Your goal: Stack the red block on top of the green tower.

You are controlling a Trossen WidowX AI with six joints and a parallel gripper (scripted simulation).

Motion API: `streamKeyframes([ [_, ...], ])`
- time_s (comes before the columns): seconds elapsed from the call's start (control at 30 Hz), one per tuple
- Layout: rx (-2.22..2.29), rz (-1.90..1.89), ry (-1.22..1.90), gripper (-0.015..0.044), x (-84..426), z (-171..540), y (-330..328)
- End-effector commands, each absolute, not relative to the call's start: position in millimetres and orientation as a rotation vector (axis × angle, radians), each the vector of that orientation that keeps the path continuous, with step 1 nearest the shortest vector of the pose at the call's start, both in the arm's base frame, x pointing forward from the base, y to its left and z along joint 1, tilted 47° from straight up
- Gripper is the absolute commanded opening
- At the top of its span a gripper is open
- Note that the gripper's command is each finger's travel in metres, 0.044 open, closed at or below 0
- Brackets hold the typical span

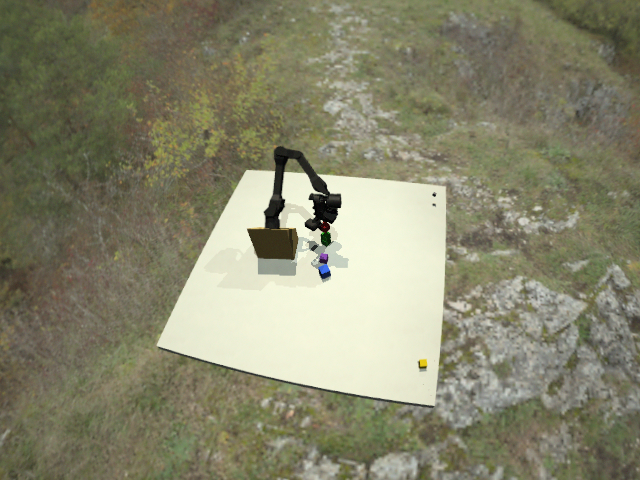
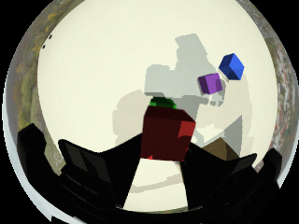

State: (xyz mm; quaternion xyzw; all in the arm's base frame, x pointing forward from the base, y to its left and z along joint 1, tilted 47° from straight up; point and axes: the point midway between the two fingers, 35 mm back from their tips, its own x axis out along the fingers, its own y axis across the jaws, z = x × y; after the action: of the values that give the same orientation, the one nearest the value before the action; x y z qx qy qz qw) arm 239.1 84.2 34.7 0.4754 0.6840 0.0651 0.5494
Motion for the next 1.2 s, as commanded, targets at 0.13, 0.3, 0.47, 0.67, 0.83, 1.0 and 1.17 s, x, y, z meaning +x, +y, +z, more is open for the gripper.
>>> streamKeyframes([
  [0.13,1.128,0.156,1.617,0.0,237,27,96],
  [0.3,1.13,0.157,1.617,0.0,238,15,109],
  [0.47,1.13,0.157,1.617,0.0,238,14,111],
  [0.67,1.13,0.157,1.617,0.0,238,13,111],
  [0.83,1.13,0.157,1.617,0.0,238,13,111],
  [1.0,1.13,0.157,1.617,0.0,238,13,111],
  [1.17,1.13,0.157,1.617,0.0,238,13,112],
])
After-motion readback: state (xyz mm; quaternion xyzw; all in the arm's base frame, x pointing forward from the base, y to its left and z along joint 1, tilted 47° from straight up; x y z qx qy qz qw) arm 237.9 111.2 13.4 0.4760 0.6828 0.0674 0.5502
